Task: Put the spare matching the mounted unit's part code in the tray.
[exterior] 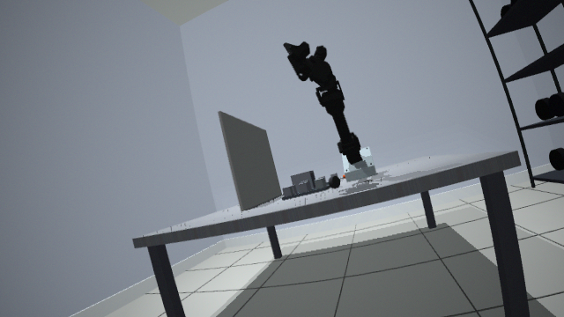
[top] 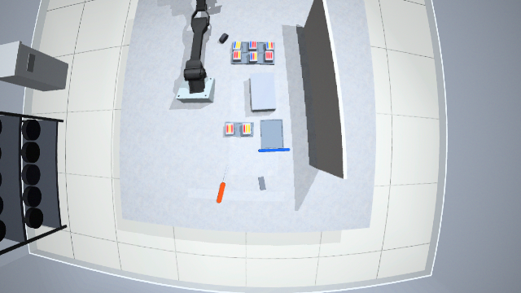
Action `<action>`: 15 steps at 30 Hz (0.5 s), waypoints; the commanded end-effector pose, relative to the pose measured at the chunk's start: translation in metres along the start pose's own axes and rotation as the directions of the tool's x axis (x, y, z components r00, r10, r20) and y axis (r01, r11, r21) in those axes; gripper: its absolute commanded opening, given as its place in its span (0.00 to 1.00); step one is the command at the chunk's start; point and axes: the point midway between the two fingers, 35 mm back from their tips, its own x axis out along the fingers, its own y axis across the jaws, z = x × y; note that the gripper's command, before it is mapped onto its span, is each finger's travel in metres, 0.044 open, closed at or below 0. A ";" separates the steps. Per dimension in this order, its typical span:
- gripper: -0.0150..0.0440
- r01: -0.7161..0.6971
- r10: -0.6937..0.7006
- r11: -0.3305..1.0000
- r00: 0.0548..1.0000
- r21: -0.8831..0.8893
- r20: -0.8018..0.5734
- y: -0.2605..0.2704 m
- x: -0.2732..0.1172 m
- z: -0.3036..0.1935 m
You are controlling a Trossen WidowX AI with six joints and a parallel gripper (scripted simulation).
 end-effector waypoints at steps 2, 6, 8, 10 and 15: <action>1.00 0.000 0.000 1.000 1.000 0.000 0.000 0.000 0.000 0.000; 1.00 0.000 0.000 1.000 1.000 0.000 0.000 0.000 0.000 0.000; 1.00 0.009 -0.009 1.000 1.000 0.019 -0.004 -0.005 0.003 0.003; 1.00 0.041 -0.039 0.997 0.999 0.069 -0.019 -0.020 0.013 0.013; 1.00 0.158 -0.155 0.987 0.986 0.041 -0.064 -0.058 0.045 0.038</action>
